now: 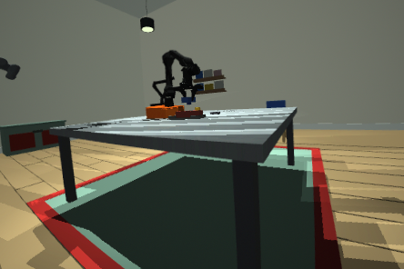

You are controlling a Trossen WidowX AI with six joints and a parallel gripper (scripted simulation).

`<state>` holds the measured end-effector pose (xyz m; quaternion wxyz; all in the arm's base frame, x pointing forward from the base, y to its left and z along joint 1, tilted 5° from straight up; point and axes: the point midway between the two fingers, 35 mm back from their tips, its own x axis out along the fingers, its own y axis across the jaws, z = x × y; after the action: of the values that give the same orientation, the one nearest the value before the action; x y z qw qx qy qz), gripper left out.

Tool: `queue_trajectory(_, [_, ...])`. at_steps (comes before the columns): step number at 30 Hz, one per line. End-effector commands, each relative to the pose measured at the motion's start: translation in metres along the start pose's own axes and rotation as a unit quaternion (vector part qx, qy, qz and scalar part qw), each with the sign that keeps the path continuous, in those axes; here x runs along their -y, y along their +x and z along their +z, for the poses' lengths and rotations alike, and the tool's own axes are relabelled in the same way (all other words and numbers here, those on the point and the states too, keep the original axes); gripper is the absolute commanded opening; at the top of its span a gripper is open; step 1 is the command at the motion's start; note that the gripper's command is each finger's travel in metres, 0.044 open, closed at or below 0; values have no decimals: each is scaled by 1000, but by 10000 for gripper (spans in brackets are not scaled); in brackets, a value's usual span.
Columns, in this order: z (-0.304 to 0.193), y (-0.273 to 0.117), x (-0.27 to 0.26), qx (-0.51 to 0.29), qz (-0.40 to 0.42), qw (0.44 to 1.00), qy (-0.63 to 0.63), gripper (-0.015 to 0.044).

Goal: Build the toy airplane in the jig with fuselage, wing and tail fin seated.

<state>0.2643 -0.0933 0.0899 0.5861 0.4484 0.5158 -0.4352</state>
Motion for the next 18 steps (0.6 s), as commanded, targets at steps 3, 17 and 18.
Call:
queue_trajectory(3, [10,3,14,0,3,999,53,0])
queue_trajectory(17, [16,5,23,1,3,997,82,197])
queue_trajectory(18, [16,5,23,1,3,997,82,197])
